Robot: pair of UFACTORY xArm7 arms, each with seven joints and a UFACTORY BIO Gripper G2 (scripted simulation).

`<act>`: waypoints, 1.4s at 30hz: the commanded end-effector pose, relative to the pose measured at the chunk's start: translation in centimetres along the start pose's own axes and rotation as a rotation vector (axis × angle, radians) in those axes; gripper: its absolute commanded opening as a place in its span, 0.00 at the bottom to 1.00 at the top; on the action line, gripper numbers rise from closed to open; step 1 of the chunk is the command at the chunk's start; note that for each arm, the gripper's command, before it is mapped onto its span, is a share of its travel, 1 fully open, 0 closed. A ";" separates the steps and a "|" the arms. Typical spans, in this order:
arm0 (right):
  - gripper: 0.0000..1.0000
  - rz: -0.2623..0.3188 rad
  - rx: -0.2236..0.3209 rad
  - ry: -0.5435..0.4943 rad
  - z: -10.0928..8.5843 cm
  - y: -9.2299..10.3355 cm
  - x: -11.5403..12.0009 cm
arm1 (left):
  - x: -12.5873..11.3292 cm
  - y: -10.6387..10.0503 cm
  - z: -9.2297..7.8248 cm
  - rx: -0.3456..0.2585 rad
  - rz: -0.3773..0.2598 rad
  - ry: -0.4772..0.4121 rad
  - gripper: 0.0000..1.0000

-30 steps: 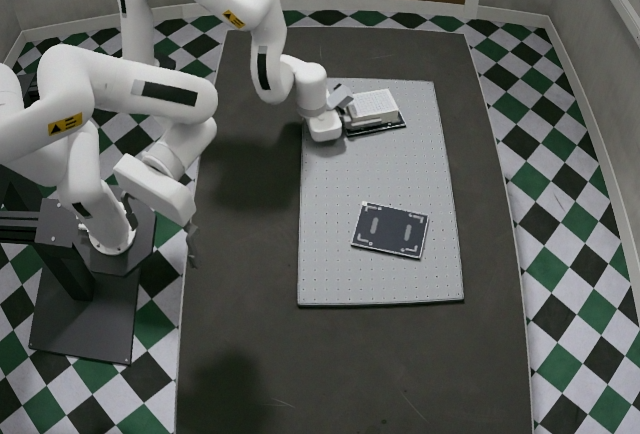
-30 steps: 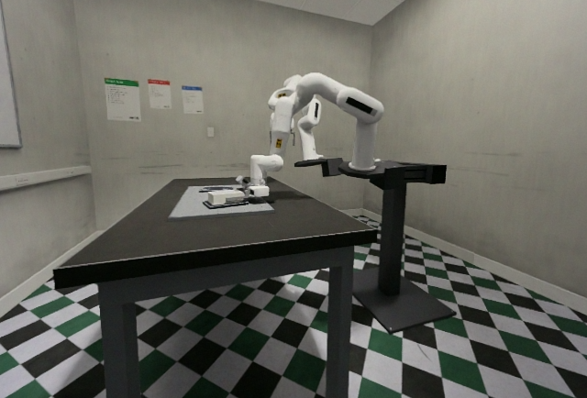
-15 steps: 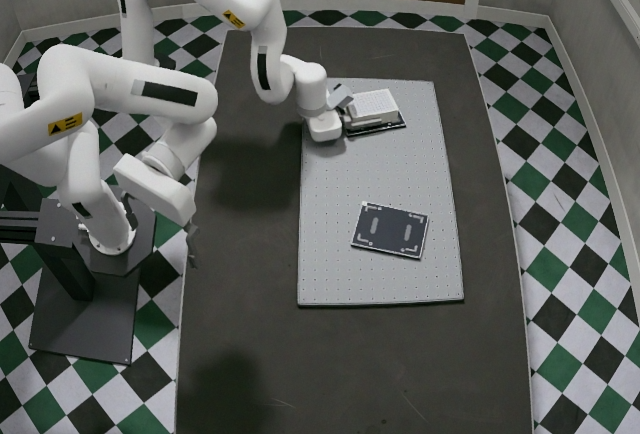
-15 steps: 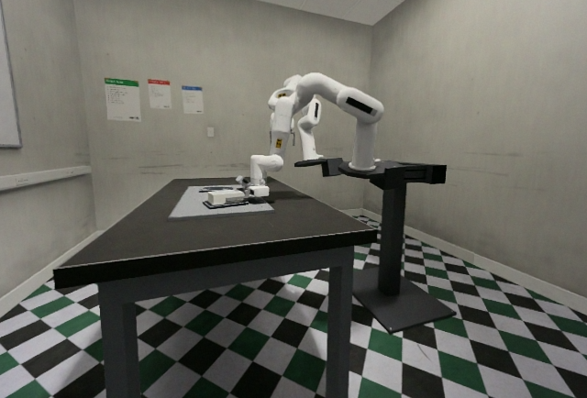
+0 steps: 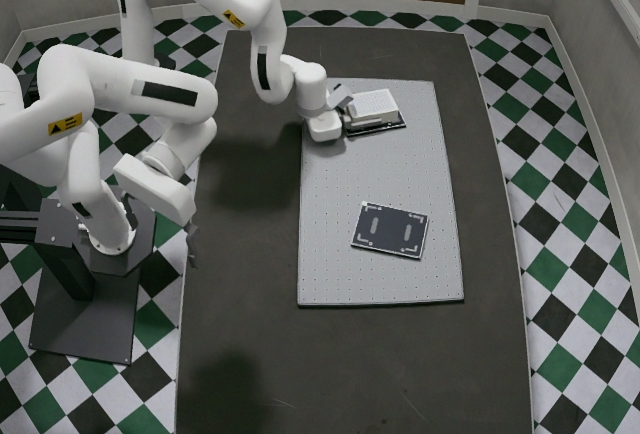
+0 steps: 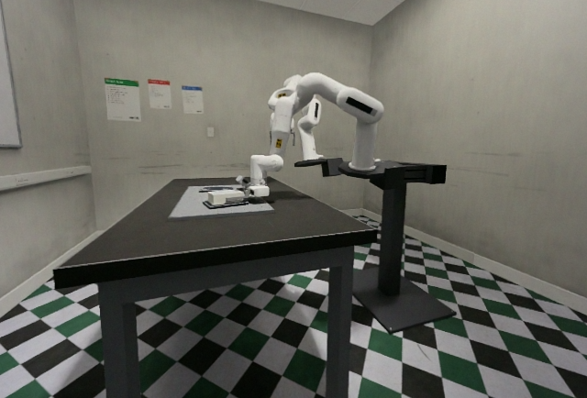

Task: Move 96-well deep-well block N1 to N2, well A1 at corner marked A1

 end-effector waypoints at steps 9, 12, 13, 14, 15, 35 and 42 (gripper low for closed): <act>1.00 0.000 0.000 -0.002 -0.1 0.0 0.0 | -0.3 1.0 0.2 -0.005 -0.004 -0.001 0.00; 1.00 0.000 0.000 -0.002 -0.1 0.0 0.0 | -0.3 1.0 0.2 -0.005 -0.004 -0.001 0.00; 1.00 0.000 0.000 -0.002 -0.1 0.0 0.0 | -0.3 1.1 0.2 -0.005 -0.004 -0.001 0.00; 1.00 0.000 0.000 -0.002 -0.1 0.0 0.0 | -0.3 1.2 0.2 -0.005 -0.004 -0.001 0.00; 1.00 0.000 0.000 -0.002 -0.1 0.0 0.0 | -0.4 1.2 0.2 -0.005 -0.004 -0.001 0.00; 1.00 0.000 0.000 -0.002 -0.1 0.0 0.0 | -0.5 2.1 0.2 -0.005 -0.004 -0.001 0.00; 1.00 0.000 0.000 -0.002 -0.1 0.0 0.0 | -0.7 3.0 0.2 -0.005 -0.004 -0.001 0.00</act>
Point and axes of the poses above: on each arm, the point midway between the two finger pads, its own z axis out along the fingers, its own x axis across the jaws, y = z × x, the point moved 7 cm from there along -z, back along the fingers, and after that the axes turned 10 degrees about -z, right-handed, at the moved point
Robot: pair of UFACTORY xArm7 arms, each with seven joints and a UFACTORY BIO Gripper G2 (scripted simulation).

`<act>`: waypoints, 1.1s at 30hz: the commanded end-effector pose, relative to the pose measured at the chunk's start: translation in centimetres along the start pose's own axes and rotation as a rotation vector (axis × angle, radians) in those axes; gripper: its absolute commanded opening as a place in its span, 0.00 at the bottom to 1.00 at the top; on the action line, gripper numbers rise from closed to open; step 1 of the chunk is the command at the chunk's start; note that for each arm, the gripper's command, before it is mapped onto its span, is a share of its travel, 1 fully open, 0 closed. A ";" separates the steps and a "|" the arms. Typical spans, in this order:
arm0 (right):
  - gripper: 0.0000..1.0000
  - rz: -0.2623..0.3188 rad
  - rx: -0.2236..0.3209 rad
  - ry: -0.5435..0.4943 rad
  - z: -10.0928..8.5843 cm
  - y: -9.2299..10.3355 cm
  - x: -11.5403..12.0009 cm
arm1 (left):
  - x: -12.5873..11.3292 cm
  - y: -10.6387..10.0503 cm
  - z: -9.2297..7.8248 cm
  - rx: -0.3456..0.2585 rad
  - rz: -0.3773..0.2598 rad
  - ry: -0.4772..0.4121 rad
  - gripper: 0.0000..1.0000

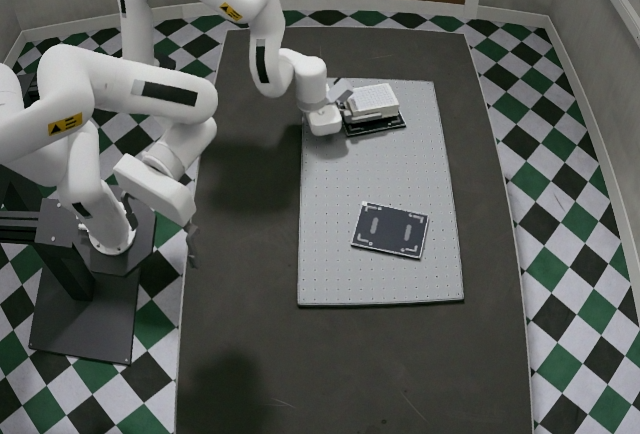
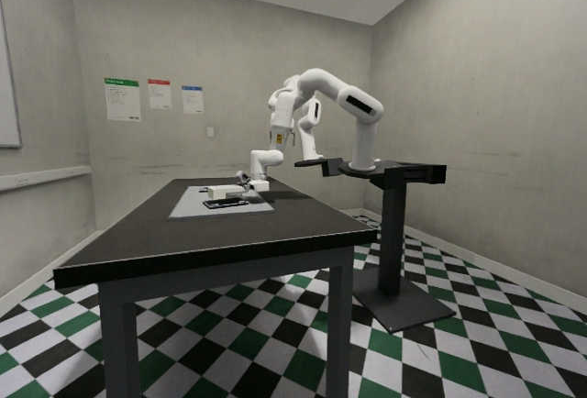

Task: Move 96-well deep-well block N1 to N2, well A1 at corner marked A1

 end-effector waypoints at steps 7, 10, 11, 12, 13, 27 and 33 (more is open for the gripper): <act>1.00 0.000 0.000 -0.002 -0.1 0.0 0.0 | -0.4 1.6 0.2 -0.006 -0.004 -0.001 0.00; 1.00 0.000 0.000 -0.002 -0.1 0.0 0.0 | -0.5 2.1 0.2 -0.006 -0.004 -0.001 0.00; 1.00 0.000 0.000 -0.002 -0.1 0.0 0.0 | -0.5 2.2 0.2 -0.006 -0.004 -0.001 0.00; 1.00 0.000 0.000 -0.002 -0.1 0.0 0.0 | -0.6 2.4 0.2 -0.006 -0.004 -0.001 0.00; 1.00 0.000 0.000 -0.002 -0.1 0.0 0.0 | -0.6 2.6 0.2 -0.006 -0.004 -0.001 0.00; 1.00 0.000 0.000 -0.002 -0.1 0.0 0.0 | -0.9 4.5 0.2 -0.006 -0.005 -0.001 0.00; 1.00 0.000 0.000 -0.002 -0.1 0.0 0.0 | -1.1 5.5 0.2 -0.006 -0.005 -0.001 0.00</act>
Point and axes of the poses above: on each arm, the point midway between the two finger pads, its own z axis out along the fingers, its own x axis across the jaws, y = z × x, the point moved 7 cm from there along -z, back along the fingers, and after that the axes turned 10 degrees about -z, right-handed, at the moved point
